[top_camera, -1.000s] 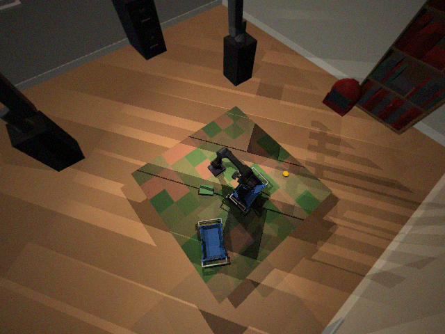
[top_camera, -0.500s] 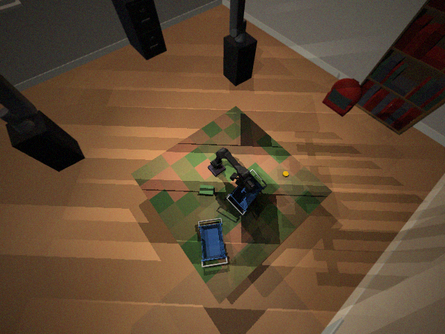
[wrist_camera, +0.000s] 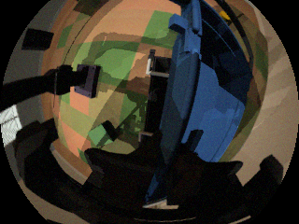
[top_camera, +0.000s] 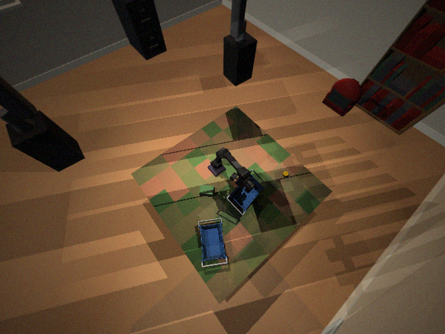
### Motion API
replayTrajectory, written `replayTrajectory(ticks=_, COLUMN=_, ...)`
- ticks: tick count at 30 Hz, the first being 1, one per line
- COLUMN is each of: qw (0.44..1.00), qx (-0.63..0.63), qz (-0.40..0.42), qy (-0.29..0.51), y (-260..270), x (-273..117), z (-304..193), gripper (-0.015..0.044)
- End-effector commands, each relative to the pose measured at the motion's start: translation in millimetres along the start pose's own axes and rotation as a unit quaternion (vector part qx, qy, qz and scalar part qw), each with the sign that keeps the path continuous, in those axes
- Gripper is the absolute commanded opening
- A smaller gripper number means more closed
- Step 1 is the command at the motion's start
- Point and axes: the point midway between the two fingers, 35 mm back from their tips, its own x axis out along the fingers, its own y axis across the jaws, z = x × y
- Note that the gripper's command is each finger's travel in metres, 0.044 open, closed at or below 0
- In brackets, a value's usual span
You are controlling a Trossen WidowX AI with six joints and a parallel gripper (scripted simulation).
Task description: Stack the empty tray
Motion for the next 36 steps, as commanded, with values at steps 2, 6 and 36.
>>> replayTrajectory(ticks=2, qw=1.000, qx=-0.002, qz=-0.014, qy=0.003, y=-0.9, x=-7.1, z=-0.3, gripper=0.0000)
replayTrajectory(ticks=6, qw=1.000, qx=-0.002, qz=-0.014, qy=0.003, y=-0.7, x=-7.1, z=0.2, gripper=0.0000)
replayTrajectory(ticks=36, qw=1.000, qx=-0.002, qz=-0.014, qy=0.003, y=-2.6, x=11.5, z=-0.2, gripper=0.0000)
